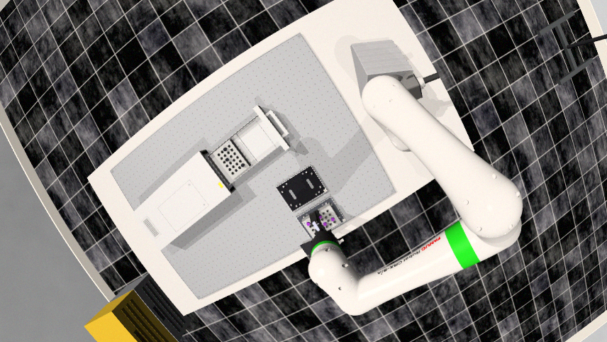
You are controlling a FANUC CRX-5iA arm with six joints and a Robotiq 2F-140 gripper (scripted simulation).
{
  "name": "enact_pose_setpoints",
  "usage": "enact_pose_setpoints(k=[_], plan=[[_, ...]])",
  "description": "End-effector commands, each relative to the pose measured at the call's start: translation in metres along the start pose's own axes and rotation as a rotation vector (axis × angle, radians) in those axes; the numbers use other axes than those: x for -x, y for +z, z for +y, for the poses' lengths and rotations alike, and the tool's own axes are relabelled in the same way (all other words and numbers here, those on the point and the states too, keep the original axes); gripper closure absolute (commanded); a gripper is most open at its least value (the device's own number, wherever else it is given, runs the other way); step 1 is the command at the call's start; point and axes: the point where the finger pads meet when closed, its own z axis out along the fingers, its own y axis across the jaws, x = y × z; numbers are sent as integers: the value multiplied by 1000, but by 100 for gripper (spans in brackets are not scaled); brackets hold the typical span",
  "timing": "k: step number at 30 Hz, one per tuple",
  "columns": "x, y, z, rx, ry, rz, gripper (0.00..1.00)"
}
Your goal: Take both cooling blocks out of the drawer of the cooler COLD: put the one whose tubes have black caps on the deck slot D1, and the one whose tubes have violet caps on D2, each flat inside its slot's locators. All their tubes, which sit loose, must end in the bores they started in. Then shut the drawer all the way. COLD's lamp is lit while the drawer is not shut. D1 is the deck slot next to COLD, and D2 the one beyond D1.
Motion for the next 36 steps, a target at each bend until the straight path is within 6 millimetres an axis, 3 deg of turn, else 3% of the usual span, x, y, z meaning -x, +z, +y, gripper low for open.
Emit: enact_pose_setpoints(k=[1, 20, 36], plan=[[-1, -1, 0, 0, -1, 2, 90], [-1, -1, 0, 0, -1, 2, 90], [-1, -1, 0, 0, -1, 2, 69]])
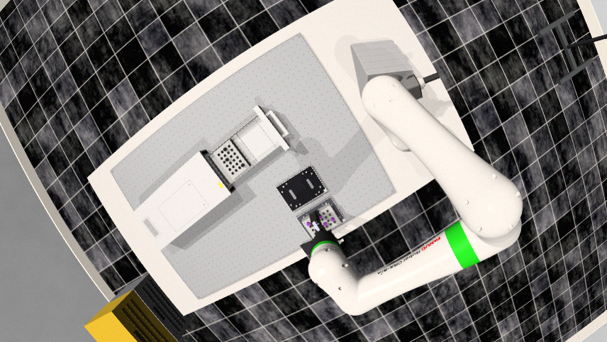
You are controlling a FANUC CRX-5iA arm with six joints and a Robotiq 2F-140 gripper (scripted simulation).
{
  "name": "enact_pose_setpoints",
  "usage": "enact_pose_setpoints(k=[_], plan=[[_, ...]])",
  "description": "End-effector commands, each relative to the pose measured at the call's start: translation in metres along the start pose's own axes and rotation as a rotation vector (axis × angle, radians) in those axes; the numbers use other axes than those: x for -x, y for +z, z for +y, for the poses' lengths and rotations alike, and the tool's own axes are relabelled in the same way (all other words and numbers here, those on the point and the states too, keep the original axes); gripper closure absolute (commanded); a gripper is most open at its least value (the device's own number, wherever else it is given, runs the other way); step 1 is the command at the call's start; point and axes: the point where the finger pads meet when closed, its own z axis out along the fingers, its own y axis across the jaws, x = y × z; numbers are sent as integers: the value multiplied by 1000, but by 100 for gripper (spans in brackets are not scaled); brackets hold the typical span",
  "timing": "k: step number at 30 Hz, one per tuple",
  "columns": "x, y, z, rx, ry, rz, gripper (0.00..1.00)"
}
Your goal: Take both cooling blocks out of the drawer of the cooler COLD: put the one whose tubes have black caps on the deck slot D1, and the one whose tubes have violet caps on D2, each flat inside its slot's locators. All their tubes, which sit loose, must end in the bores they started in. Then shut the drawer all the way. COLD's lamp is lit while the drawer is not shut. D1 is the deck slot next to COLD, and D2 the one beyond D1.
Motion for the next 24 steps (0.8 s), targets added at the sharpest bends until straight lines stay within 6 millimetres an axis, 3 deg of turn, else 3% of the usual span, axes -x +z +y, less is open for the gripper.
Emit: enact_pose_setpoints(k=[1, 24], plan=[[-1, -1, 0, 0, -1, 2, 68], [-1, -1, 0, 0, -1, 2, 39]])
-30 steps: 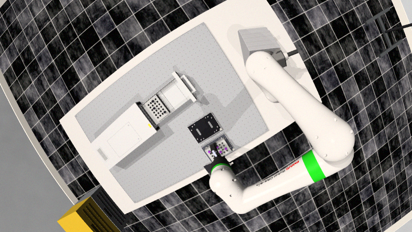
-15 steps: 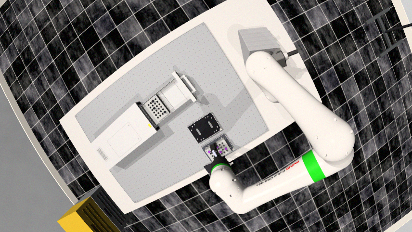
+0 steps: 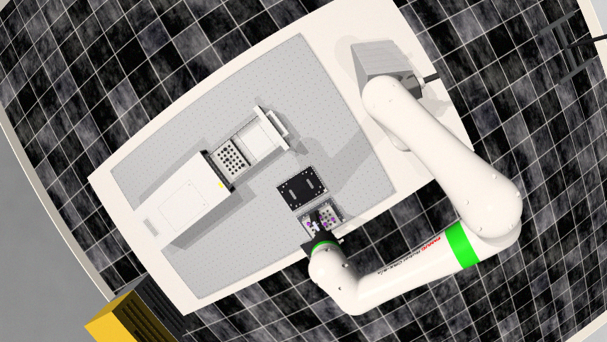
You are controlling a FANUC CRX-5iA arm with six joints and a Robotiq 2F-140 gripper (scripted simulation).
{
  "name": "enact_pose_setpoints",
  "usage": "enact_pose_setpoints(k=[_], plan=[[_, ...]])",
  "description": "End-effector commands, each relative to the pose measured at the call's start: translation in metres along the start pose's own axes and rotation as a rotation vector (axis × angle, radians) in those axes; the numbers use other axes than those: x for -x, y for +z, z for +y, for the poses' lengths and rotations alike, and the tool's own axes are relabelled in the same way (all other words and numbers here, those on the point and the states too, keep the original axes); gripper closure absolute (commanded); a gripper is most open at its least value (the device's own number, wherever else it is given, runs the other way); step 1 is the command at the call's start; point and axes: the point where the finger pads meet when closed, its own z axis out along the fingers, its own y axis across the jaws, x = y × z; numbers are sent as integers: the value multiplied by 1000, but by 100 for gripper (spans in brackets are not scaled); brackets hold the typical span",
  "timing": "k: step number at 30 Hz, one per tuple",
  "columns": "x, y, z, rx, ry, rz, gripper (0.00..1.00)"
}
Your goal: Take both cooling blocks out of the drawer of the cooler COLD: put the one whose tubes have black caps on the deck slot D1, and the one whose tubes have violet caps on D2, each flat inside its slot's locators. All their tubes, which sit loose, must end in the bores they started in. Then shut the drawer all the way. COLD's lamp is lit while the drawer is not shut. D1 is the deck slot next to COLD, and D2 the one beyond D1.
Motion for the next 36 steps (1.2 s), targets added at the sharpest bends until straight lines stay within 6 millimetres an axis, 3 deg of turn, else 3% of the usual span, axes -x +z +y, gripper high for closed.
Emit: enact_pose_setpoints(k=[1, 4, 36], plan=[[-1, -1, 0, 0, -1, 2, 38], [-1, -1, 0, 1, -1, 2, 34], [-1, -1, 0, 1, -1, 2, 34]])
